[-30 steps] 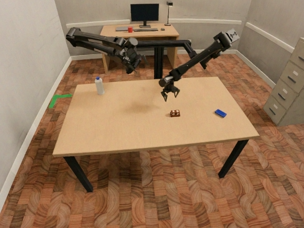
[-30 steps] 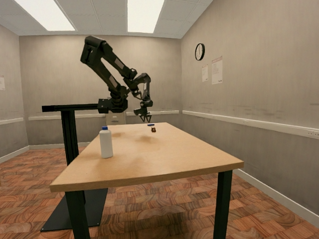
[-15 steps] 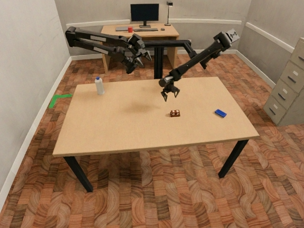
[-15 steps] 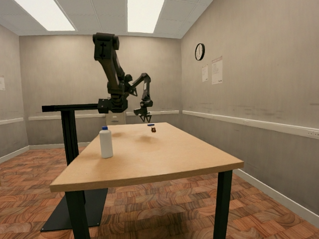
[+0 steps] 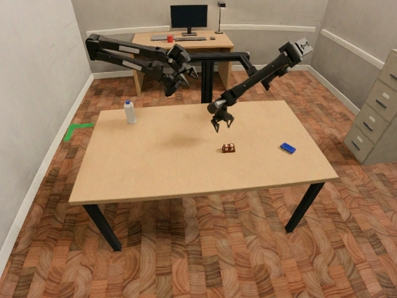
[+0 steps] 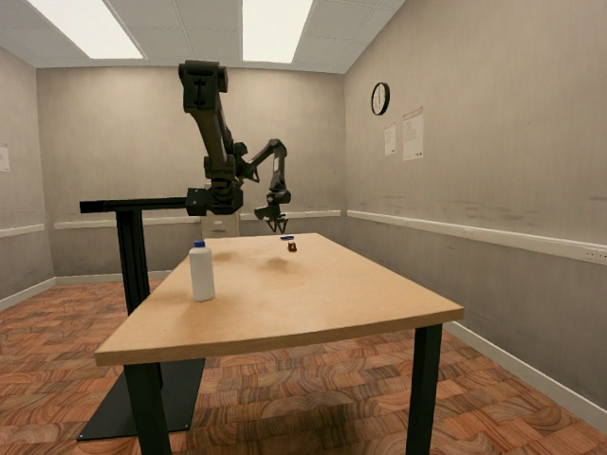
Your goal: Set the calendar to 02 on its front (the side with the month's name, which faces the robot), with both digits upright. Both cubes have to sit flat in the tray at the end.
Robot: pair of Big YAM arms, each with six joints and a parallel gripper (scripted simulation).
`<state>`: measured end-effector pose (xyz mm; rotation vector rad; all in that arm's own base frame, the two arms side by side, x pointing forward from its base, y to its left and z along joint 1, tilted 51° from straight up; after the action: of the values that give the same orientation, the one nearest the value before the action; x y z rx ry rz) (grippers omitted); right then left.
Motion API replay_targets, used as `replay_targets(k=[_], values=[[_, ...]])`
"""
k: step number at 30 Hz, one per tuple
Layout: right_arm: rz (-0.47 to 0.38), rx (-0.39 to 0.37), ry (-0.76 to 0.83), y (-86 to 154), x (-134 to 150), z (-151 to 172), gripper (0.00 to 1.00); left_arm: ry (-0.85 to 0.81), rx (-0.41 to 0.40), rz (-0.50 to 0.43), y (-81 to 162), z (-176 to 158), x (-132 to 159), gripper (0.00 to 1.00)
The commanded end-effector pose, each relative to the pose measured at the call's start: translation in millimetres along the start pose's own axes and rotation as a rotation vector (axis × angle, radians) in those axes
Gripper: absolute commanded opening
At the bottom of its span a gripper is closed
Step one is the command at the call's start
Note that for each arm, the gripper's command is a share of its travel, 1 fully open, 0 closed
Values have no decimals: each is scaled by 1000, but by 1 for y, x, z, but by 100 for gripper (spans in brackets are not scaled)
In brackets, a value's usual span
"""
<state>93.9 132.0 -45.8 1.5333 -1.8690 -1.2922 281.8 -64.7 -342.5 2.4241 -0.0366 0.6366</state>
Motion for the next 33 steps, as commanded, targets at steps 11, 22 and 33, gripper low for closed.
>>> replay_targets(k=[11,22,33], values=[[-46,-9,18,-22,-34,6,100,597,-6,-74,-16,9,50,55],[-33,21,23,-74,-34,-2,100,1102,61,-136,-49,-5,86,55],[-33,40,-12,-100,-22,-10,100,1141,76,-149,-59,-8,87,55]])
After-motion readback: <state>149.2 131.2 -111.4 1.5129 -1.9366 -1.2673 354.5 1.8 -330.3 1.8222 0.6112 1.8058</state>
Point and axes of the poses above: on each arm, the point where the finger pads meet when closed, its own y axis back along the fingers, its own z axis across the jaws, x = y × z, the point moved 1 cm from there along y, back along the fingers, and after that the axes turned 1 degree about -y, right-handed, at the moved point
